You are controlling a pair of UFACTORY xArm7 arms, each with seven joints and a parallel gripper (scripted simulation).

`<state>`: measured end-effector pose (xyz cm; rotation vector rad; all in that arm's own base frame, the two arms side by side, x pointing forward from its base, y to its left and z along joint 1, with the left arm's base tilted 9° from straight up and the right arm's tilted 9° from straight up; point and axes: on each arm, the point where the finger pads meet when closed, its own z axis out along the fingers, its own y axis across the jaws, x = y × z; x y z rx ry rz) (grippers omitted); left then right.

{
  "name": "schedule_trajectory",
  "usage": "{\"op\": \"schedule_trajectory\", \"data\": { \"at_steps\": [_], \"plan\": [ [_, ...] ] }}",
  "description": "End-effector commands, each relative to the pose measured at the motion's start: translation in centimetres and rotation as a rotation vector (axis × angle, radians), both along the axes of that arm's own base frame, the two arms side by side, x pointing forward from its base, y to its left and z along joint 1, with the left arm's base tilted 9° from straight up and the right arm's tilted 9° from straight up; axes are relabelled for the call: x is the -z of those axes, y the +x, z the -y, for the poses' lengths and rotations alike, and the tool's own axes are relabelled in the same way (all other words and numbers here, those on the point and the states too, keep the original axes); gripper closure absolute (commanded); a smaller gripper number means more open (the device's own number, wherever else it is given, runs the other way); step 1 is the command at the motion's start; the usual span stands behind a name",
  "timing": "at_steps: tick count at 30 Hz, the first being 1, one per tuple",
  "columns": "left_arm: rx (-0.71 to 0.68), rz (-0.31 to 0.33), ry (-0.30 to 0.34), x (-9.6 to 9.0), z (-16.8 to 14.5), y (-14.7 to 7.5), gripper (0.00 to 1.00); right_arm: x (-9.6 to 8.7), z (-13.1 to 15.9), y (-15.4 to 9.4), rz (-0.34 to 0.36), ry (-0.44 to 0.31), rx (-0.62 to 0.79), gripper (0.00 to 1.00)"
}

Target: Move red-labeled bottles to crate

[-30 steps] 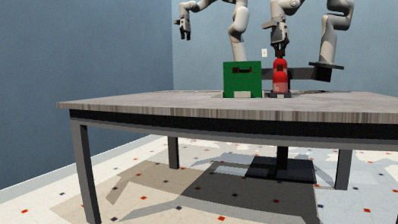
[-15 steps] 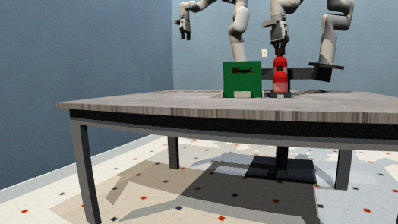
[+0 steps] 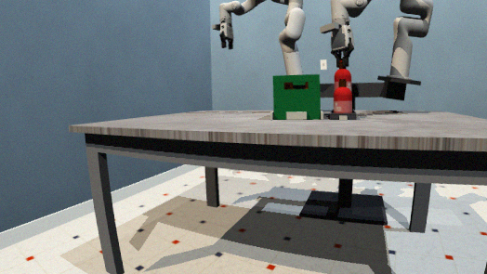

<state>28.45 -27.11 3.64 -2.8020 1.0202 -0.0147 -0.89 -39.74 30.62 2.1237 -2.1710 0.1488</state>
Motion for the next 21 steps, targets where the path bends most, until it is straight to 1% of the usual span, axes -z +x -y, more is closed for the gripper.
{"op": "schedule_trajectory", "data": {
  "at_steps": [1, 21],
  "plan": [
    [0.001, 0.003, -0.002, -0.10, 0.12, 0.08, 1.00, -0.16, 0.07, 0.00, 0.001, -0.004, 0.000, 0.00],
    [0.001, 0.003, -0.002, -0.57, 0.19, 0.04, 1.00, -0.16, 0.07, 0.00, 0.001, -0.004, 0.000, 0.00]
  ]
}}
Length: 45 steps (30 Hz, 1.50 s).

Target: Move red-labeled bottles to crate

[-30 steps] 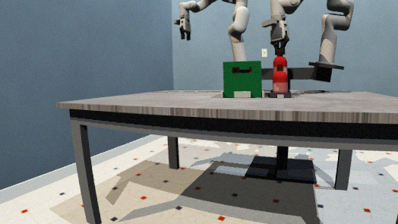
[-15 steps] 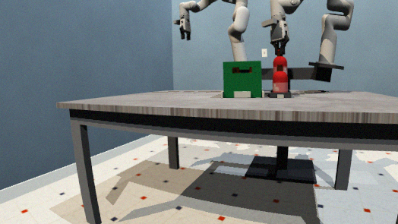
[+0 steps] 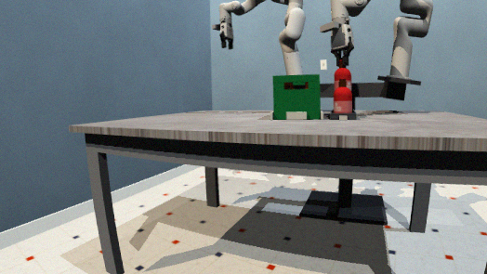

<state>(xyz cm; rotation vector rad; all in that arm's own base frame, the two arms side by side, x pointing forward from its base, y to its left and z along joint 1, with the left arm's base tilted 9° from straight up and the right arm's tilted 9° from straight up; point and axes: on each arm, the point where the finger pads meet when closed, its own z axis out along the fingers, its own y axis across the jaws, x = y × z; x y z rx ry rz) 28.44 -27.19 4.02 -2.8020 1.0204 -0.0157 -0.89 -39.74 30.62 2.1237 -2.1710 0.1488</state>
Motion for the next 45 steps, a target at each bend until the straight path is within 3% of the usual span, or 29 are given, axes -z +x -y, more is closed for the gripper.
{"op": "schedule_trajectory", "data": {
  "at_steps": [1, 29, 45],
  "plan": [
    [0.001, 0.002, -0.002, -0.3, 0.1, 0.1, 1.00, -0.2, 0.1, 0.0, 0.001, -0.004, 0.000, 0.00],
    [0.001, 0.002, -0.002, -3.1, 0.5, -0.1, 1.00, -0.2, 0.1, 0.0, 0.001, -0.004, 0.000, 0.00],
    [0.001, 0.002, -0.002, -3.7, 0.6, -0.2, 1.00, -0.2, 0.1, 0.0, 0.001, -0.004, 0.000, 0.00]
  ]
}}
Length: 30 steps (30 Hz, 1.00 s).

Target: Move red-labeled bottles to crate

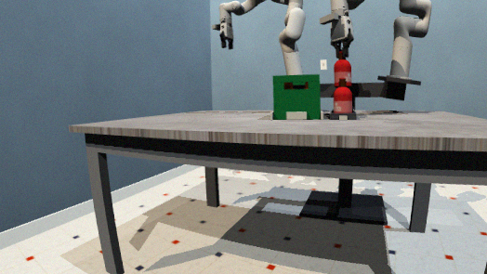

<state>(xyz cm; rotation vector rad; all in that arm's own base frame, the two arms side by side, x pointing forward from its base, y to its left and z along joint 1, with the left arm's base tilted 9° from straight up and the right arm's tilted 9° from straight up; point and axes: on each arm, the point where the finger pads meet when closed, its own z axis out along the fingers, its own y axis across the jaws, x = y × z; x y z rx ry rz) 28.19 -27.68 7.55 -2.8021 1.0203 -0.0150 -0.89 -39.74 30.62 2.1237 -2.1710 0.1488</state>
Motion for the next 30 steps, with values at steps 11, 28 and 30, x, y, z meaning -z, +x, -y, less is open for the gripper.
{"op": "schedule_trajectory", "data": {
  "at_steps": [11, 28, 30],
  "plan": [
    [0.001, 0.002, -0.002, -0.13, 0.12, 0.07, 1.00, -0.16, 0.07, 0.00, 0.001, -0.004, 0.000, 0.00],
    [0.001, 0.002, -0.002, -0.36, 0.15, 0.06, 1.00, -0.16, 0.07, 0.00, 0.001, -0.004, 0.000, 0.00],
    [0.001, 0.002, -0.002, -0.48, 0.17, 0.05, 1.00, -0.16, 0.07, 0.00, 0.001, -0.004, 0.000, 0.00]
  ]
}}
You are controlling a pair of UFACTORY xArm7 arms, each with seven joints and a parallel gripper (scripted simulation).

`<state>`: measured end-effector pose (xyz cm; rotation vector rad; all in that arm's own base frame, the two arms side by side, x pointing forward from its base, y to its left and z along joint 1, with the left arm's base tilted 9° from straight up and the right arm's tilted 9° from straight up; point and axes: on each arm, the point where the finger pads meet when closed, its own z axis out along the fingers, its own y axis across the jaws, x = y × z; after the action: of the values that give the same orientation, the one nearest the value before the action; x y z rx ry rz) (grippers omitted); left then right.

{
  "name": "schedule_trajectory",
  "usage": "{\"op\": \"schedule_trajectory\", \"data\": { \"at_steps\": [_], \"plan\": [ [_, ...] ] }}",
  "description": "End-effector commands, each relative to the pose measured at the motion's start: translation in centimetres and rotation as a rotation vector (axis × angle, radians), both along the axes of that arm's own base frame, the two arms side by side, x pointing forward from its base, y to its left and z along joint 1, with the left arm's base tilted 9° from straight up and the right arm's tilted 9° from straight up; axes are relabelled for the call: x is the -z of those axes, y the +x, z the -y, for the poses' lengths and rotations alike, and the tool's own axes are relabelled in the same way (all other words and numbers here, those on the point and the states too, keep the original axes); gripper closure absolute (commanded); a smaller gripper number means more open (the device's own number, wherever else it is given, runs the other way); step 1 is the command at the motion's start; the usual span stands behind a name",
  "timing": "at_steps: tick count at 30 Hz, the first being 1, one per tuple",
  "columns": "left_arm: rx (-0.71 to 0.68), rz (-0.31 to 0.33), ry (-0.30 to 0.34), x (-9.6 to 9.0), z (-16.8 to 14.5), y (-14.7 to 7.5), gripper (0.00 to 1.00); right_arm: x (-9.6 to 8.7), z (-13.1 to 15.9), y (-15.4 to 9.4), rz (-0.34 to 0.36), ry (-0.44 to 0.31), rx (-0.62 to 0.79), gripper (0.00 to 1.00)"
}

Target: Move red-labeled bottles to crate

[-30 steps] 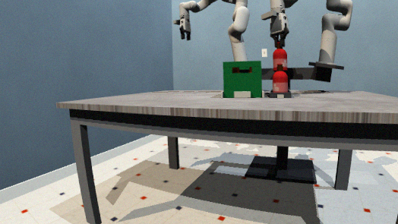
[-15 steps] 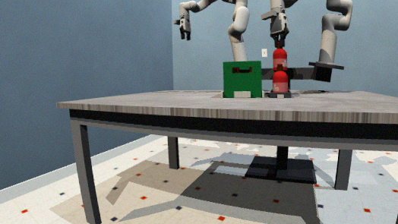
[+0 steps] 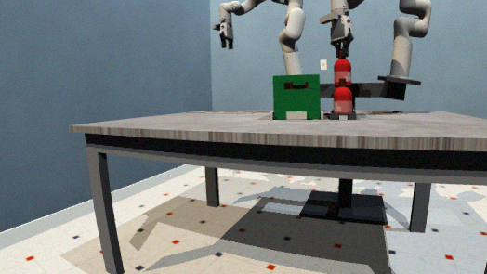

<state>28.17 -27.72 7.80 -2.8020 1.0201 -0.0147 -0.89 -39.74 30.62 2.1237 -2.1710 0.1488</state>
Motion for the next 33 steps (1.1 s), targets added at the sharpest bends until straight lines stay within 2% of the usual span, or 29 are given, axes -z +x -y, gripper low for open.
{"op": "schedule_trajectory", "data": {
  "at_steps": [1, 33],
  "plan": [
    [0.001, 0.002, -0.002, -0.3, 0.1, 0.1, 1.00, -0.2, 0.1, 0.0, 0.001, -0.004, 0.000, 0.00],
    [0.001, 0.002, -0.002, -3.0, 0.5, -0.1, 1.00, -0.2, 0.1, 0.0, 0.001, -0.004, 0.000, 0.00]
  ]
}}
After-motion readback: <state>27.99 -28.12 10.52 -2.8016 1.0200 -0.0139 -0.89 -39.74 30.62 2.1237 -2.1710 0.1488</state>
